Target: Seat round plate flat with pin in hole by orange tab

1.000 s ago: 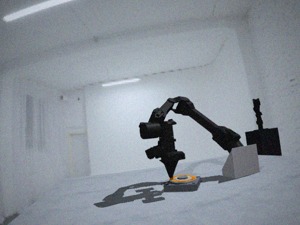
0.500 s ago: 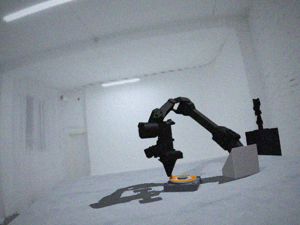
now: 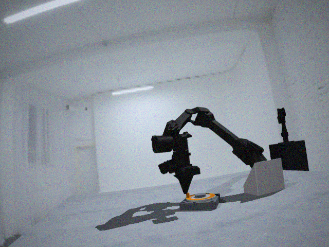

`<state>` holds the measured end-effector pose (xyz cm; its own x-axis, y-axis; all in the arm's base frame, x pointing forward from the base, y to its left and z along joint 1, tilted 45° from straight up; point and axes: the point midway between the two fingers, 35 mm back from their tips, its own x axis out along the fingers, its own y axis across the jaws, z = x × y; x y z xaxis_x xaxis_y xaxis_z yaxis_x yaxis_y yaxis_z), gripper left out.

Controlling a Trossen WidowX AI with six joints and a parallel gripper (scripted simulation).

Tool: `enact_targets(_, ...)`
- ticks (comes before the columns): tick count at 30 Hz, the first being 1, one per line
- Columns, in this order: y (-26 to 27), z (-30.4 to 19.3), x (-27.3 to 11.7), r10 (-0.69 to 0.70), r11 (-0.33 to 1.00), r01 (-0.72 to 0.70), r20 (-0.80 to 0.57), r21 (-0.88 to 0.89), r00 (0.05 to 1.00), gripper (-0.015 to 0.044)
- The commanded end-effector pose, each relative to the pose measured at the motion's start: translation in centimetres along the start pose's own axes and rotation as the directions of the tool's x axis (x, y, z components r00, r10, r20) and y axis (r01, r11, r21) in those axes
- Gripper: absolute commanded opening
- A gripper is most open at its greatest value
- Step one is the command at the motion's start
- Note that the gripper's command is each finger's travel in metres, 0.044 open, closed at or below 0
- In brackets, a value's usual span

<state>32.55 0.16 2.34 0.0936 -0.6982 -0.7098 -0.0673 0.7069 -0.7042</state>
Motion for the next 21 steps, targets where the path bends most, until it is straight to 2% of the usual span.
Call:
enact_targets(1, -0.2, -0.2, -0.1, -0.004, 1.000, 0.004, -0.005, -0.007, 1.000, 0.0000)
enact_targets(10, 0.0, -0.4, -4.5, -0.003, 1.000, 0.003, -0.006, -0.008, 1.000, 0.0000)
enact_targets(21, 0.1, -0.4, -3.9, -0.006, 1.000, 0.006, -0.002, -0.019, 1.000, 0.0000)
